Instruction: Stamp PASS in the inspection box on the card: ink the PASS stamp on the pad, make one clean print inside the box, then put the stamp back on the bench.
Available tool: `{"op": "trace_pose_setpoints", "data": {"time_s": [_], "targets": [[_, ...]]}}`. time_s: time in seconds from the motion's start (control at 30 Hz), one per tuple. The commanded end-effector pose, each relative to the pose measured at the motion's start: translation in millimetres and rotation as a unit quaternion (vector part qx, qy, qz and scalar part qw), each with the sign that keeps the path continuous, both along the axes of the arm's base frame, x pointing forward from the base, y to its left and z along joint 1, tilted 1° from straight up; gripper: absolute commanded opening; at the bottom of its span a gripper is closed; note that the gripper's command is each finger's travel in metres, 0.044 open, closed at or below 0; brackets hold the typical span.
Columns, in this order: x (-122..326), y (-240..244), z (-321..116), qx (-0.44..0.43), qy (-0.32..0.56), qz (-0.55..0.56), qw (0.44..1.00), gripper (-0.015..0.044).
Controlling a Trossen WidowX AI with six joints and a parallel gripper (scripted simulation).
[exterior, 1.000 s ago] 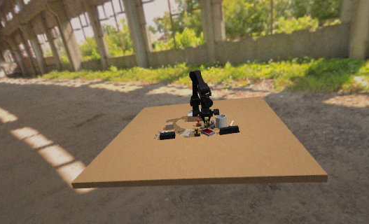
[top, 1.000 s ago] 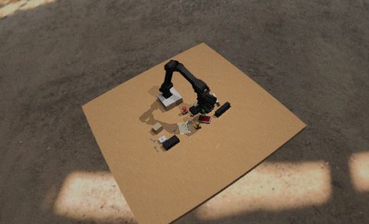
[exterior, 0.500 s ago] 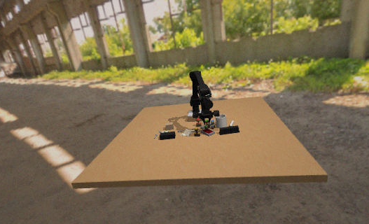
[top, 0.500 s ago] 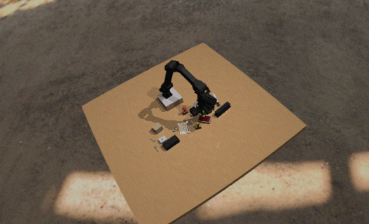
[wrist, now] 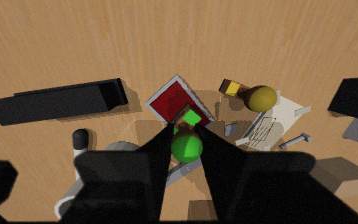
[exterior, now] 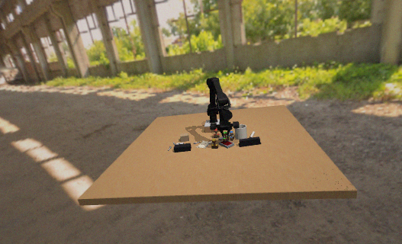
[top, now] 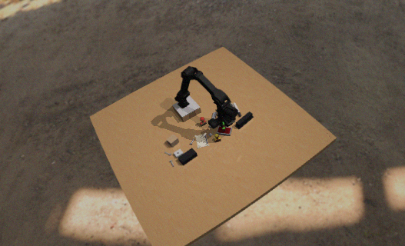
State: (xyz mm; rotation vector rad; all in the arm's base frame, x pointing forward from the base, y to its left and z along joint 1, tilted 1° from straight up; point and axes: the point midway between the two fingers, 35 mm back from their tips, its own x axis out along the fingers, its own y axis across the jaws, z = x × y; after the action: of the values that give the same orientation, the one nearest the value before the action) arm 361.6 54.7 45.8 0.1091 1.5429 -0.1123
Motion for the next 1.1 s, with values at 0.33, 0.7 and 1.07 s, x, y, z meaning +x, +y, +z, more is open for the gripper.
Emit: {"op": "trace_pose_setpoints", "data": {"time_s": [0.33,0.7,1.07], "targets": [[-1,0,-10,0.000,0.002,-0.001,1.000,0.0000],[-1,0,-15,0.000,0.002,-0.001,1.000,0.0000],[-1,0,-17,0.000,0.001,0.000,1.000,0.0000]]}}
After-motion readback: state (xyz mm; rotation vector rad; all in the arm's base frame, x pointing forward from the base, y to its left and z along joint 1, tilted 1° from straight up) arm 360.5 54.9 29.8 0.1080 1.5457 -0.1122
